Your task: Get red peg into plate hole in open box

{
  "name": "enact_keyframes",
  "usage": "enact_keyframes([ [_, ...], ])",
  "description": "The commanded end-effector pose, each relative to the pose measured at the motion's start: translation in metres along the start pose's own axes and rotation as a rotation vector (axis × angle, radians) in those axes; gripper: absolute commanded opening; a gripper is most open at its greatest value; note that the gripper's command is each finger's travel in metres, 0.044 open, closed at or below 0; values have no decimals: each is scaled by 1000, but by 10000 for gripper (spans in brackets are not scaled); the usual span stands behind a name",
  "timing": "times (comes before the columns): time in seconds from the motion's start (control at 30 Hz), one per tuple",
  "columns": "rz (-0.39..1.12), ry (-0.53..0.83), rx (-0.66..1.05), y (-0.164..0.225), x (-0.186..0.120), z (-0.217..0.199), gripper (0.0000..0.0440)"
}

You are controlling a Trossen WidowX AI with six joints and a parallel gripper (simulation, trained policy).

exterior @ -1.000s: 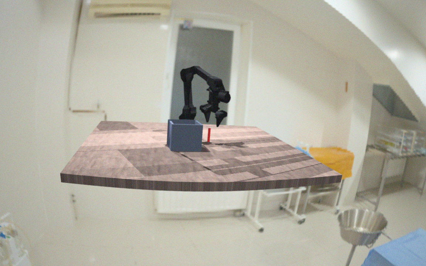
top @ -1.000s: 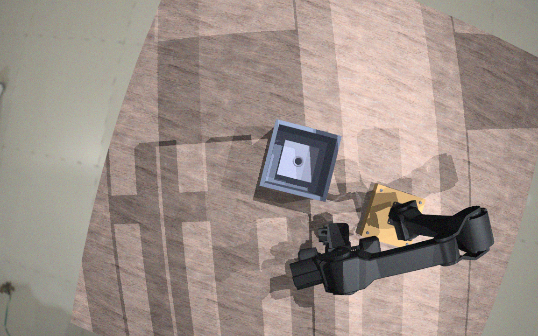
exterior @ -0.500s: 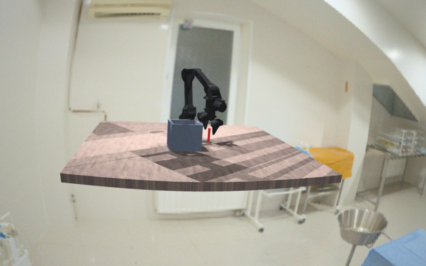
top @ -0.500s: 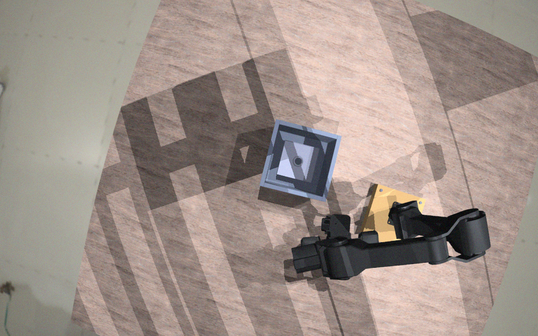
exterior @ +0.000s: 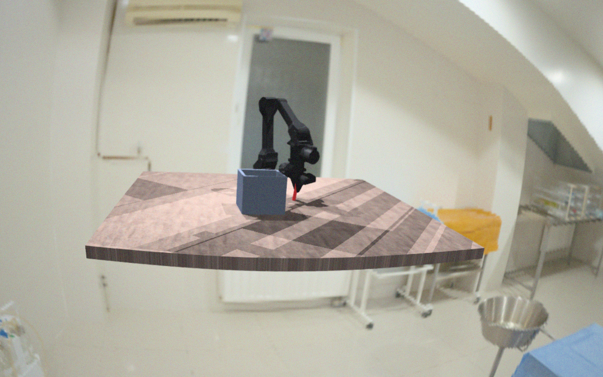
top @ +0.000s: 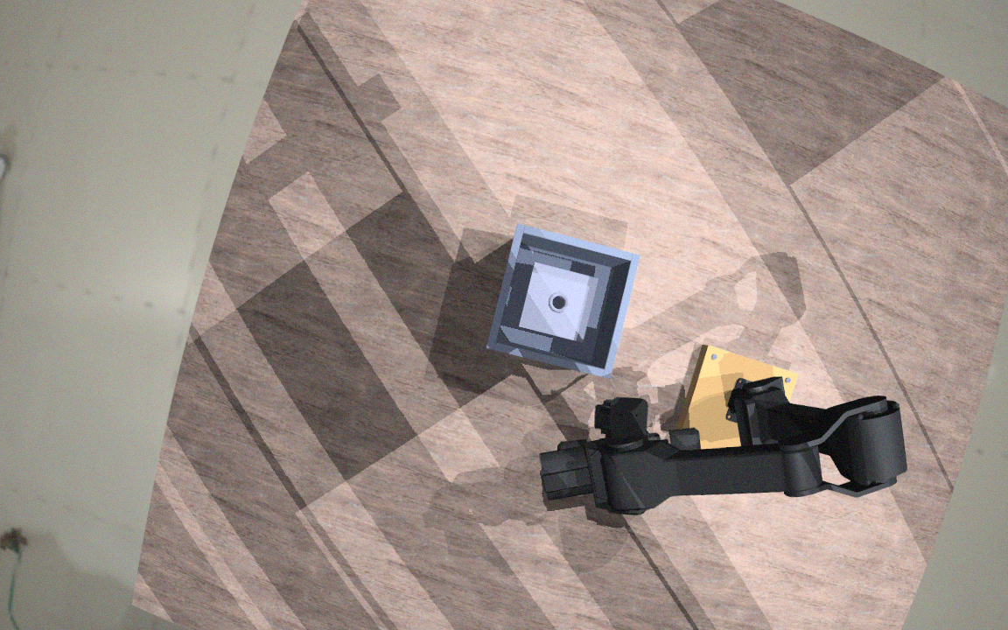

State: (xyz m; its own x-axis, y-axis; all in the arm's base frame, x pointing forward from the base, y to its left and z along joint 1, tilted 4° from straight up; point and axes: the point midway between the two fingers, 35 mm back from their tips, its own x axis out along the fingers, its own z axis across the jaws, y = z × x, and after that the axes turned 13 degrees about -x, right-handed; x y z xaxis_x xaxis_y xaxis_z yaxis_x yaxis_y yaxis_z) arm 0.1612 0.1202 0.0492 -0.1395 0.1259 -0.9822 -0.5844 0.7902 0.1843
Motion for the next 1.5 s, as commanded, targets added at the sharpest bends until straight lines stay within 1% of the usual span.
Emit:
enact_keyframes([
  [0.0,13,-21,-9,0,-3,4,21],
  [0.27,48,-144,-21,8,-28,17,6],
  [0.53,49,-262,-52,9,-65,25,0],
  [0.7,21,-329,-73,5,-92,27,0],
  [0.97,-63,-422,-74,-12,-137,24,0],
  [1.2,-149,-451,-41,-34,-167,16,0],
  [1.47,-213,-422,21,-63,-179,5,0],
])
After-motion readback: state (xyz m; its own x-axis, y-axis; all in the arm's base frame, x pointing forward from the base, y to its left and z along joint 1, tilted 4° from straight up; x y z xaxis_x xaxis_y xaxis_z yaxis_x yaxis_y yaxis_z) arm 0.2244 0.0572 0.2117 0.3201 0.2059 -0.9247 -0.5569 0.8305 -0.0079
